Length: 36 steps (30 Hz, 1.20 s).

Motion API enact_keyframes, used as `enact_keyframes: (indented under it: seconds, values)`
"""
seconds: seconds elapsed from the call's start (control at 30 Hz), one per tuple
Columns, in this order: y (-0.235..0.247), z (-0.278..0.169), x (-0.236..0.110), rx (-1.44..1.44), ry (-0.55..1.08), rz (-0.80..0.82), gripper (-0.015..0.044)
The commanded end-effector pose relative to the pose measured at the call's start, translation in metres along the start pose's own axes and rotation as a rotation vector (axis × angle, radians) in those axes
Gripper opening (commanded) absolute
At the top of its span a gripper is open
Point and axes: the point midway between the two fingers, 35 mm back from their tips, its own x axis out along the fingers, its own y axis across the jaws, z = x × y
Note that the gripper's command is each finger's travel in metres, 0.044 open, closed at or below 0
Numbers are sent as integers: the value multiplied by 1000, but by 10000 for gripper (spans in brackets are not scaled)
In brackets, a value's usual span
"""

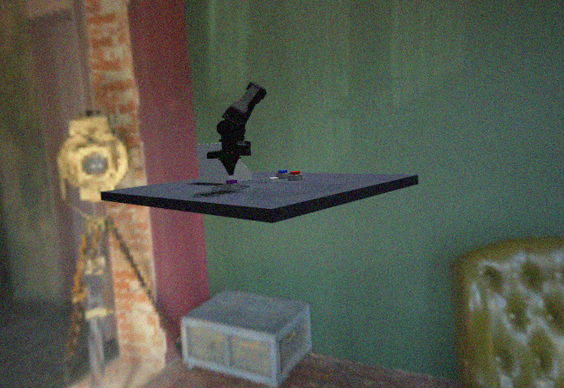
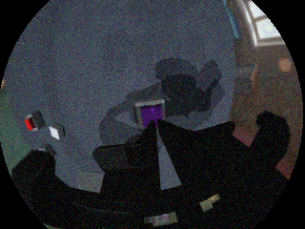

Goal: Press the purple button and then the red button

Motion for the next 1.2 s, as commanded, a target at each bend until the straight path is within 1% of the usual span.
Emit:
enact_keyframes:
  seconds: [0.0,0.43,1.13,1.17]
  values:
    - [1,-1,8,8,3,7,20]
    - [2,-2,28,8,3,8,20]
    - [2,-2,28,8,3,8,20]
    - [1,-1,23,1,1,4,20]
